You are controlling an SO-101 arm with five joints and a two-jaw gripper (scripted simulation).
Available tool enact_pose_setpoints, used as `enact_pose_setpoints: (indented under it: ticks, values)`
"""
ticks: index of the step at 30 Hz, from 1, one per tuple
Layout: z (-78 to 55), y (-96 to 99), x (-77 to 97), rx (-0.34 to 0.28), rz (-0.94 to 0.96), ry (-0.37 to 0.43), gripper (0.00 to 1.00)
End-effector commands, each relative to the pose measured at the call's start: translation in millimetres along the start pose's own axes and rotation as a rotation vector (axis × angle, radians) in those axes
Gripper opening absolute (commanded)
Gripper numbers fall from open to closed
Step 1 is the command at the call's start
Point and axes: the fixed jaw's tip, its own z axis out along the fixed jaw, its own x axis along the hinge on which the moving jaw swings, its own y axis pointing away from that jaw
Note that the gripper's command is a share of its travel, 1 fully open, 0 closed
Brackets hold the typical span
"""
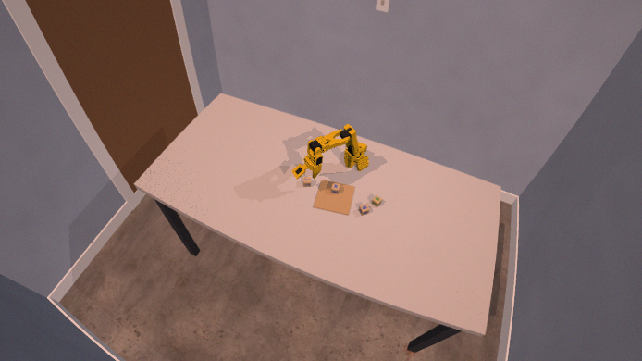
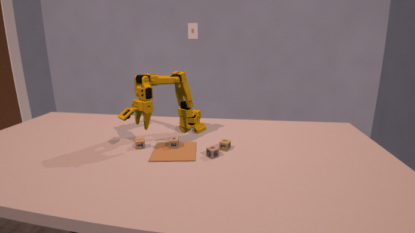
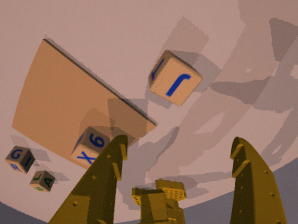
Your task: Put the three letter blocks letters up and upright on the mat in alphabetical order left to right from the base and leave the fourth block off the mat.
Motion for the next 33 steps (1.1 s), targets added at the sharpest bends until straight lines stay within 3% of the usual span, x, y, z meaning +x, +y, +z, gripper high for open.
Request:
enact_pose_setpoints:
  ticks: [1, 24, 28, 33]
  values:
    - [-13.0, -5.5, -9.4, -0.006, 0.022, -0.079, 0.35]
    - [-14.9, -5.5, -9.7, -0.007, 0.022, -0.088, 0.35]
    - [-25.2, -5.4, -11.1, -0.011, 0.022, -0.140, 0.35]
    - [-51.0, -5.3, -12.0, -0.020, 0.022, -0.267, 0.35]
